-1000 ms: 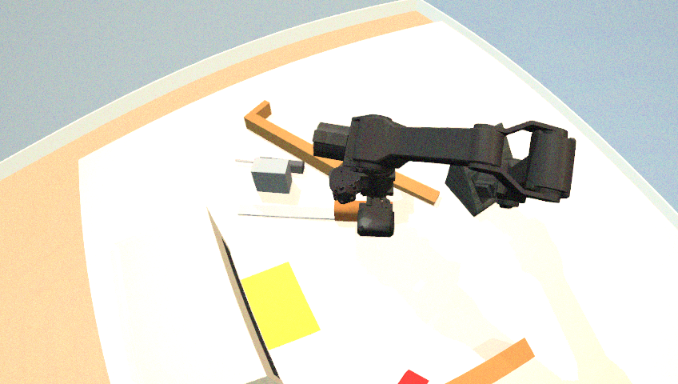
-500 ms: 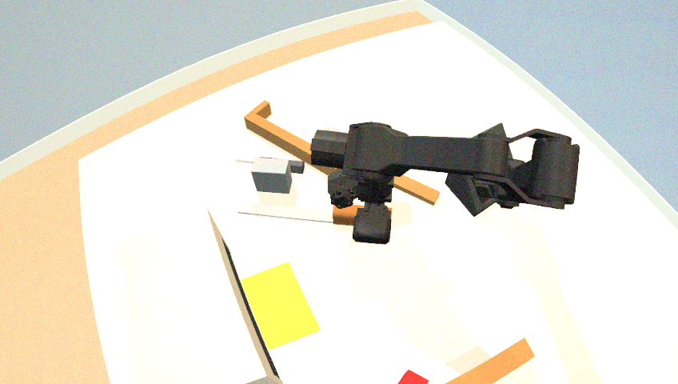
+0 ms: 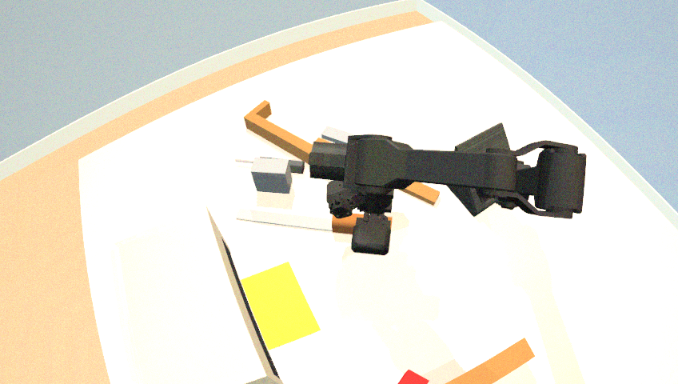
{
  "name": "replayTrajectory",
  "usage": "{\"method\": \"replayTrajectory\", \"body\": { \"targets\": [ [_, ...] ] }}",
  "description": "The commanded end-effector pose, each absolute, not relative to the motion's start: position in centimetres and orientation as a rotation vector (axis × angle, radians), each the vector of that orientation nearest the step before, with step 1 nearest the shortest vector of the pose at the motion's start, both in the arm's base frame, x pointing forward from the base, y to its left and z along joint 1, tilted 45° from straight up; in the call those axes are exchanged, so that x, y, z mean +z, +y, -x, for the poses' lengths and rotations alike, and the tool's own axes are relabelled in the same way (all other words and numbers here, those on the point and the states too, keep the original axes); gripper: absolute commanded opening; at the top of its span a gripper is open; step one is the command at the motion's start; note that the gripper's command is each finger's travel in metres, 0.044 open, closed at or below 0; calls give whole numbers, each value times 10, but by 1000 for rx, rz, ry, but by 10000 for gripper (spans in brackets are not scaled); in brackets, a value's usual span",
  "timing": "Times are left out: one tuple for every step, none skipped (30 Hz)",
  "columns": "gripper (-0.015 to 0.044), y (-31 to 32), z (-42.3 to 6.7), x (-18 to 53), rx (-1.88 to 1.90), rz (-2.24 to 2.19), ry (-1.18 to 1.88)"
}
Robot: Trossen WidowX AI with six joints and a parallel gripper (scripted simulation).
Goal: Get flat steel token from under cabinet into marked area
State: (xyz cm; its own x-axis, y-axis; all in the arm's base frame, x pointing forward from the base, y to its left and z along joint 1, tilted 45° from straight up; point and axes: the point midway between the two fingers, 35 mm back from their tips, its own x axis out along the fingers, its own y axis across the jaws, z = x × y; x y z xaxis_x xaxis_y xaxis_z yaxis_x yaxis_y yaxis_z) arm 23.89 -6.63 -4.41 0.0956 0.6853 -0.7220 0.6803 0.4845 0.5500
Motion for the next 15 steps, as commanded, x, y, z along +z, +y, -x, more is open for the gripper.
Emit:
{"method": "replayTrajectory", "body": {
  "targets": [
    [0,-64,-243,-40,7,-1209,1592],
    [0,-63,-243,-39,7,-1210,1593],
    [0,-63,-244,-39,7,-1210,1593],
    [0,-62,-245,-38,7,-1210,1593],
    [0,-61,-246,-37,7,-1210,1593],
    [0,-60,-246,-36,7,-1211,1593],
    [0,-59,-247,-35,7,-1211,1593],
    [0,-59,-248,-34,6,-1211,1593],
    [0,-58,-249,-33,6,-1211,1593],
    [0,-57,-249,-32,6,-1212,1593],
    [0,-56,-250,-32,6,-1212,1593],
    [0,-55,-251,-31,6,-1212,1593],
    [0,-54,-252,-30,6,-1212,1593],
    [0,-53,-252,-29,6,-1212,1593],
    [0,-53,-253,-28,6,-1213,1593]
  ]
}}
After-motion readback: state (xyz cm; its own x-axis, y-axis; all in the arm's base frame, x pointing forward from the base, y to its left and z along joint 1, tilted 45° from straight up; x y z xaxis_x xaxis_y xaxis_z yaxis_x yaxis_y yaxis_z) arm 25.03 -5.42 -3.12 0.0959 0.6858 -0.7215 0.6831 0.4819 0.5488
